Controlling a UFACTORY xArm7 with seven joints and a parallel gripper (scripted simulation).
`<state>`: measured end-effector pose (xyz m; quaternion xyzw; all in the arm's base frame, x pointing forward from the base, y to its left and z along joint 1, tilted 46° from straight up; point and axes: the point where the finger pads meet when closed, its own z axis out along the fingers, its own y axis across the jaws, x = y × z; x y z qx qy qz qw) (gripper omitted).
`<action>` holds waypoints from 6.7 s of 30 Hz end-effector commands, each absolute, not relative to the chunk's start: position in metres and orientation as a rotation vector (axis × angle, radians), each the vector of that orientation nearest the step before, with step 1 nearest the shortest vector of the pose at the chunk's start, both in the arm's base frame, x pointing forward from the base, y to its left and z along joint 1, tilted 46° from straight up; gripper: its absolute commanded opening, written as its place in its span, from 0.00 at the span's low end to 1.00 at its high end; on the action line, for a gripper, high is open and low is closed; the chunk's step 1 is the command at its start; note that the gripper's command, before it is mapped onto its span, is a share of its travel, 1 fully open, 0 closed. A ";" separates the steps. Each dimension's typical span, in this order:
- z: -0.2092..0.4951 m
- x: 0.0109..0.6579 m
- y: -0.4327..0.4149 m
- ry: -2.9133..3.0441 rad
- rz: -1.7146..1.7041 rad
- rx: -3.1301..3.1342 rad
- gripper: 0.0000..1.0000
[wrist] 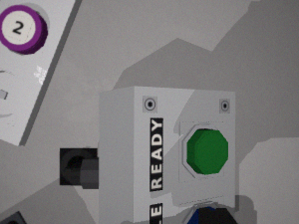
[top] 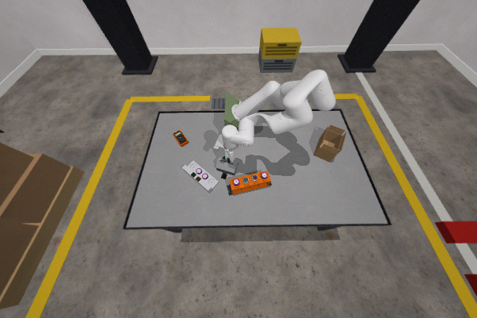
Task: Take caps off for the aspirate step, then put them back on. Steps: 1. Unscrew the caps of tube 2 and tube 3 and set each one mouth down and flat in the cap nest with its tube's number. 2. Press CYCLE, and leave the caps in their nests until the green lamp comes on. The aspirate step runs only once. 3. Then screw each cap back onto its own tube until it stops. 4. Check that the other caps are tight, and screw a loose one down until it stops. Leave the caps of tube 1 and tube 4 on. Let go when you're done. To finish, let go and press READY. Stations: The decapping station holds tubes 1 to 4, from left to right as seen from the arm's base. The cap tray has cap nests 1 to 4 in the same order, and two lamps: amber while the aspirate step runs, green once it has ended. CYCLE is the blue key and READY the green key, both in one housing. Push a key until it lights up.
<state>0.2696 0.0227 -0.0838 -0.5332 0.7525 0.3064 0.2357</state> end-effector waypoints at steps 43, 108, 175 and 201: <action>-0.123 0.280 -0.049 1.316 0.513 -2.024 1.00; -0.211 0.296 -0.123 0.823 0.304 -2.225 1.00; -0.211 0.296 -0.123 0.823 0.304 -2.225 1.00; -0.211 0.296 -0.123 0.823 0.304 -2.225 1.00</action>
